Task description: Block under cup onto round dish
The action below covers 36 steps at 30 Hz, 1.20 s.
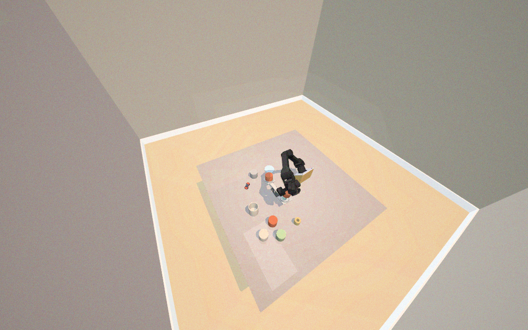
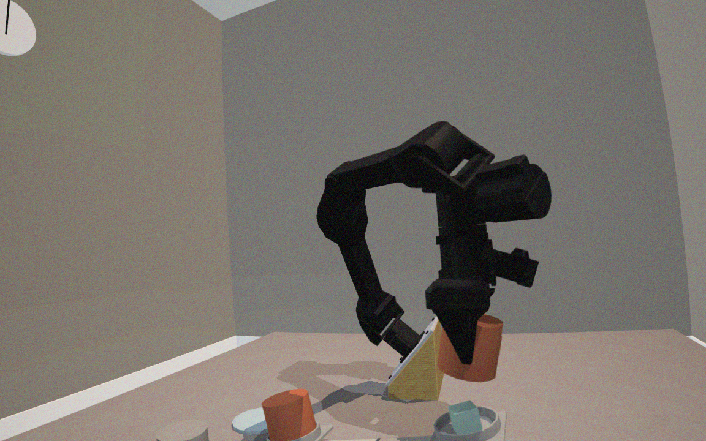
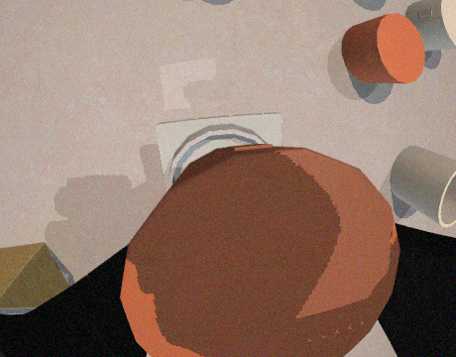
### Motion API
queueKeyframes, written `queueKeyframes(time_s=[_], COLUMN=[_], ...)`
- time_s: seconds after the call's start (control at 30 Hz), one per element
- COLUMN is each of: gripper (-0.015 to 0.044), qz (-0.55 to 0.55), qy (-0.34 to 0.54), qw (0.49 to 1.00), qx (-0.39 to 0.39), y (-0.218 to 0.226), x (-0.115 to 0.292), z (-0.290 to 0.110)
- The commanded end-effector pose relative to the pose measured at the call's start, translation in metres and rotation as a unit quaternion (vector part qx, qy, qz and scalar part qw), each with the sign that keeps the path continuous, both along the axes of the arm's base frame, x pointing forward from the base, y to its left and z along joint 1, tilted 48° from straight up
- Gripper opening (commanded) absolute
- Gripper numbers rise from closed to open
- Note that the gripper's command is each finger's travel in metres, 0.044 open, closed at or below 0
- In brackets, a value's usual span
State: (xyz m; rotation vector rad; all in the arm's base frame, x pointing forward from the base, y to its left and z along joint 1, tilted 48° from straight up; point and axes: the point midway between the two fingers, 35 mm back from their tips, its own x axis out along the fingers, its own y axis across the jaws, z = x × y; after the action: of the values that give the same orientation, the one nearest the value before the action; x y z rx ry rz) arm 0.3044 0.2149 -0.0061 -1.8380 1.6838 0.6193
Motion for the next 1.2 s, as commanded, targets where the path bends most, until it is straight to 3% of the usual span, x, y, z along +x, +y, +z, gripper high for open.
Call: queueKeyframes(time_s=[0.0,0.13,0.63,1.17], gripper=[0.0000,0.0000,0.0000,0.0000], qz=[0.001,0.001,0.002,0.002], qy=[0.000,-0.001,-0.002,-0.003], qw=[1.000,1.000,1.000,1.000], qx=[0.001,0.001,0.008,0.007], y=[0.000,0.001,-0.008,-0.038], x=[0.000,-0.003,-0.081,-0.081], z=[0.000,-0.006,-0.130,-0.162])
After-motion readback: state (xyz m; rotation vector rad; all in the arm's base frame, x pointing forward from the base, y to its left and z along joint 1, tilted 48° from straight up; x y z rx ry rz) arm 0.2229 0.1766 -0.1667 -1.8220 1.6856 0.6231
